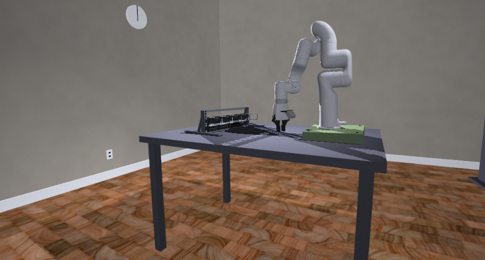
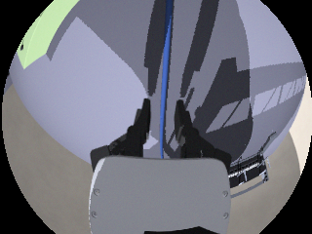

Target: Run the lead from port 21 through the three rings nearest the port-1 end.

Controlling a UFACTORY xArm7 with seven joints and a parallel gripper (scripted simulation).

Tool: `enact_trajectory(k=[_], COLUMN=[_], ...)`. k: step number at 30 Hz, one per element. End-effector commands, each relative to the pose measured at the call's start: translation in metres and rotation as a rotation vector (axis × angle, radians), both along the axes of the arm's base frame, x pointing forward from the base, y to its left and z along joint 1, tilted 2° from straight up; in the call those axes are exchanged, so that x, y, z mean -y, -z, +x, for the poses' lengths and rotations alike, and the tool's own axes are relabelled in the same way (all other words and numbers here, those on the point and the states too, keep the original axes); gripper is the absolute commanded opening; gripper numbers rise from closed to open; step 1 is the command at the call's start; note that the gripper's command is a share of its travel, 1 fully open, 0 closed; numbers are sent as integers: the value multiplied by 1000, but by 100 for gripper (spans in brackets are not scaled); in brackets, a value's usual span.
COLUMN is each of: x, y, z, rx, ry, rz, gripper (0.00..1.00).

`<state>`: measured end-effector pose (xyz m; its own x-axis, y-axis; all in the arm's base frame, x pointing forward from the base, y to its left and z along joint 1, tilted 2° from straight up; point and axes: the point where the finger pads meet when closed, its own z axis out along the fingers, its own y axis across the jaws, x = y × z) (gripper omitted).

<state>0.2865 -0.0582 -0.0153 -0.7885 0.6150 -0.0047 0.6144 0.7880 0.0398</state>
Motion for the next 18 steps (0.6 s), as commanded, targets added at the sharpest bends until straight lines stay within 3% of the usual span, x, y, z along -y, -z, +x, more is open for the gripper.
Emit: enact_trajectory(k=[1,18], x=[0,0], y=[1,5], z=[1,1], rx=[2,2], ry=[0,0], rz=[-1,-1], gripper=[33,33])
